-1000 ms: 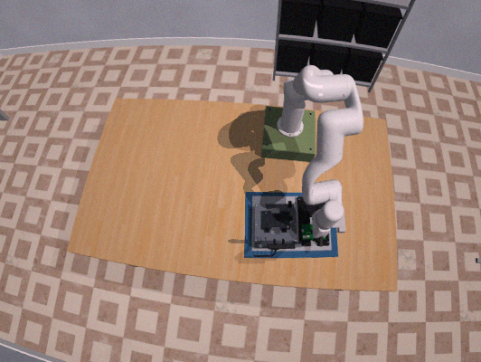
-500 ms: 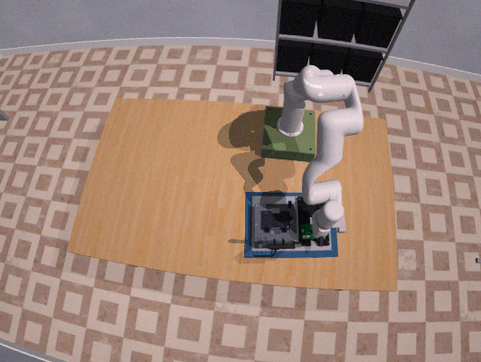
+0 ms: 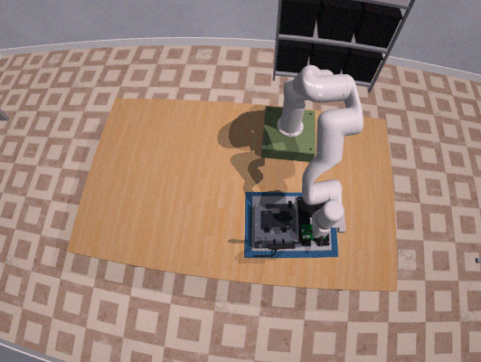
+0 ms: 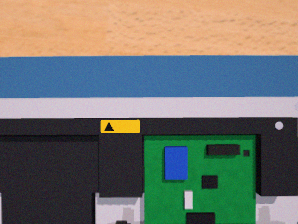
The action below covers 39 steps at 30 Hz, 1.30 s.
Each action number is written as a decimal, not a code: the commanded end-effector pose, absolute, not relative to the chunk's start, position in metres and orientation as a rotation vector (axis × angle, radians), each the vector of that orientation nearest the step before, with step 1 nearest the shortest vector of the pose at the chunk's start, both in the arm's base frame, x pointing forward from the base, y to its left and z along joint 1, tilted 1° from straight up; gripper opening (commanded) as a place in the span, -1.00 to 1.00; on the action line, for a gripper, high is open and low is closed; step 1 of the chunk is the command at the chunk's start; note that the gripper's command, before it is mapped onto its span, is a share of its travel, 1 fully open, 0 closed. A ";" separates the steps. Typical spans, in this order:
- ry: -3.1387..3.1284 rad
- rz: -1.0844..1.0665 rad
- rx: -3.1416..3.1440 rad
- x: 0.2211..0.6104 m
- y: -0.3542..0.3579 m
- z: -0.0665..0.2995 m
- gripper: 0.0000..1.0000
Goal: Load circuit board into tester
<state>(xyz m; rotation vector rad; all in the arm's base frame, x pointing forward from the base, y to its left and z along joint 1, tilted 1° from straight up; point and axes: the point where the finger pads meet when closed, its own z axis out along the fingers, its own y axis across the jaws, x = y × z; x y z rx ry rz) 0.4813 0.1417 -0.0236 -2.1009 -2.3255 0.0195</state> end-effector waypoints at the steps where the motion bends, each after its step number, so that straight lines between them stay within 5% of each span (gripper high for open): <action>1: -2.327 0.014 -2.102 0.483 0.142 -0.022 1.00; 39: -2.327 0.014 -2.102 0.483 0.142 -0.014 1.00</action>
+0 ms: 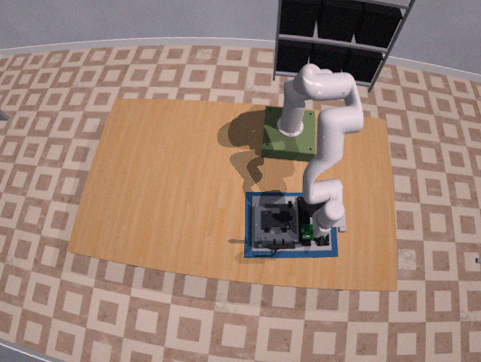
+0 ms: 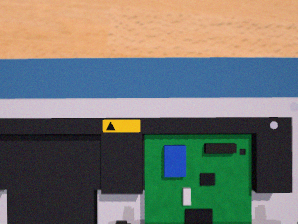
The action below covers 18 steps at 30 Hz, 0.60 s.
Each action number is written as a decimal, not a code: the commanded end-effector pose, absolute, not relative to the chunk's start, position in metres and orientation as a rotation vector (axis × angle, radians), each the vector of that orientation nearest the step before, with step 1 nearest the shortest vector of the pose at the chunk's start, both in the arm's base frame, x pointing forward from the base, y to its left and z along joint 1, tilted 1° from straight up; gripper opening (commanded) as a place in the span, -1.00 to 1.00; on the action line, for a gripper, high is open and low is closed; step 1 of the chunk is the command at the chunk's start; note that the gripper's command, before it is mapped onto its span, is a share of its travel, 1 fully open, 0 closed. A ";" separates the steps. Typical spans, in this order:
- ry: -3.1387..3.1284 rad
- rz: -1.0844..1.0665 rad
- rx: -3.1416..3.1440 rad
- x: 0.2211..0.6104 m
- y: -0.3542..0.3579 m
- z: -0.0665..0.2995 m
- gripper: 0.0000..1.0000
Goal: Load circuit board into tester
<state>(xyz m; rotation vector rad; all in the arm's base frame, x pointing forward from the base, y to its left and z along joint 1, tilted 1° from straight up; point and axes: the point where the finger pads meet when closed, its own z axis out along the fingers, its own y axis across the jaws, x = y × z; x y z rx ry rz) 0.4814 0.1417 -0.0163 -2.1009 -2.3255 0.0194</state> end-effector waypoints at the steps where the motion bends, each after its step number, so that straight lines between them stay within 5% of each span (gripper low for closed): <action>1: -2.327 0.014 -2.102 0.483 0.142 -0.014 1.00; 18: -2.327 0.014 -2.102 0.483 0.142 -0.011 1.00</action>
